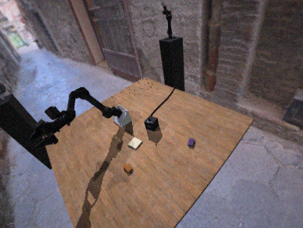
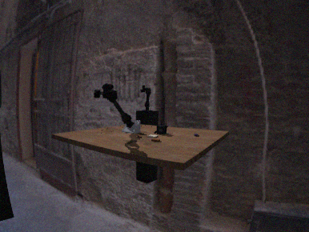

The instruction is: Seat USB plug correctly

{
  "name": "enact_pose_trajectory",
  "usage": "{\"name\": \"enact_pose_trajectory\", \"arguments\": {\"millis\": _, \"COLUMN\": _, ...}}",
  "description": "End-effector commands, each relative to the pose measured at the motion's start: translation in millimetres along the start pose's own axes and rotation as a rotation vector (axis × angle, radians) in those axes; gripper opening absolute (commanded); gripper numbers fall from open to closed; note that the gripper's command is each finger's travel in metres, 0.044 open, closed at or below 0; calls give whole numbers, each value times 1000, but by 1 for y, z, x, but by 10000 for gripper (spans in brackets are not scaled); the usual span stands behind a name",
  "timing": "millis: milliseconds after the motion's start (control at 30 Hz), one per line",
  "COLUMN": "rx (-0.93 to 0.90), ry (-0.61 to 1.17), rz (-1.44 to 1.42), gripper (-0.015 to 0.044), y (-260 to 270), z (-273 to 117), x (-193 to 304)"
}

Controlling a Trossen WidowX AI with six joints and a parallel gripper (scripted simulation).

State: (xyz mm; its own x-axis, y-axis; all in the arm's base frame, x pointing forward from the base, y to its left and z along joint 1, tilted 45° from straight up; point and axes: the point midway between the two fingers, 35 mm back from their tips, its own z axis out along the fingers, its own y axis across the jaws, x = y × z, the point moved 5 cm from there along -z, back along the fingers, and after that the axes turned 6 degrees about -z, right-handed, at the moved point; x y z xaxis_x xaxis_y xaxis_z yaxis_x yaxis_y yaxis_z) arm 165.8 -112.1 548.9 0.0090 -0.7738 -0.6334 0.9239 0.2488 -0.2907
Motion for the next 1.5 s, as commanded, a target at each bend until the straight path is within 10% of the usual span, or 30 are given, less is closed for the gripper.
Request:
{"name": "enact_pose_trajectory", "arguments": {"millis": 0, "rx": -224, "ry": 87, "rz": -29, "gripper": 440, "y": 65, "z": 3, "x": 13}}
{"name": "enact_pose_trajectory", "arguments": {"millis": 367, "rx": -737, "ry": 291, "rz": -114, "gripper": 440, "y": 219, "z": -54, "x": 47}}
{"name": "enact_pose_trajectory", "arguments": {"millis": 800, "rx": -1427, "ry": 325, "rz": -561, "gripper": 440, "y": 348, "z": -208, "x": 52}}
{"name": "enact_pose_trajectory", "arguments": {"millis": 1467, "rx": -2207, "ry": -206, "rz": -1935, "gripper": 440, "y": 331, "z": -510, "x": 56}}
